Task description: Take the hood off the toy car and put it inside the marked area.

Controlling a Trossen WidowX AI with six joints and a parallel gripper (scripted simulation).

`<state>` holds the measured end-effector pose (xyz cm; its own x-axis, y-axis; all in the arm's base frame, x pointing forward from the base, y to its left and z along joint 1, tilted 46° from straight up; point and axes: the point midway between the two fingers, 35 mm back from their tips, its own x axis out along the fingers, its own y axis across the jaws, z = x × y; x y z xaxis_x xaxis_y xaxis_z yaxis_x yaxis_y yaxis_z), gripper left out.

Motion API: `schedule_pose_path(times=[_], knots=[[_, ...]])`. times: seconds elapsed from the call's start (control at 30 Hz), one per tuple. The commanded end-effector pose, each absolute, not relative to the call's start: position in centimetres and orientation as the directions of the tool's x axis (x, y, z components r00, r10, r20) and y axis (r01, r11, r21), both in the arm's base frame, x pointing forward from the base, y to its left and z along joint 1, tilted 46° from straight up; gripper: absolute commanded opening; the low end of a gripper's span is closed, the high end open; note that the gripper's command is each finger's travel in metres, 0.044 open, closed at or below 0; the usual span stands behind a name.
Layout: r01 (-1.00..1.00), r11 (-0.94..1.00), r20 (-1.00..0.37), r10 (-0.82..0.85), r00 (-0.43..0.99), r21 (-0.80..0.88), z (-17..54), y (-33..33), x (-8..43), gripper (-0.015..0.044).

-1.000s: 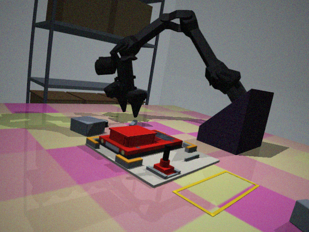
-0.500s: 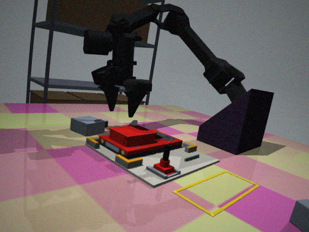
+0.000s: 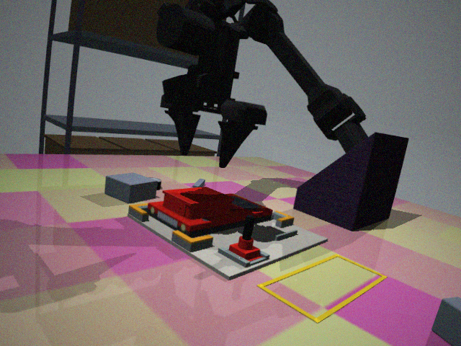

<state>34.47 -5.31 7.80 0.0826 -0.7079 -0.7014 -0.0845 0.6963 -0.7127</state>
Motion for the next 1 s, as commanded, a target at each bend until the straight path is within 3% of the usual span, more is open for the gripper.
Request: schedule_pose_path(times=[0.0, 0.97], knots=[[-0.087, 0.692, -0.698, -0.712, 0.08, -0.717, 7.3, -5.3, 34.4, 0.044], [-0.087, 0.692, -0.697, -0.712, 0.08, -0.717, 5.4, -7.2, 34.7, 0.044]])
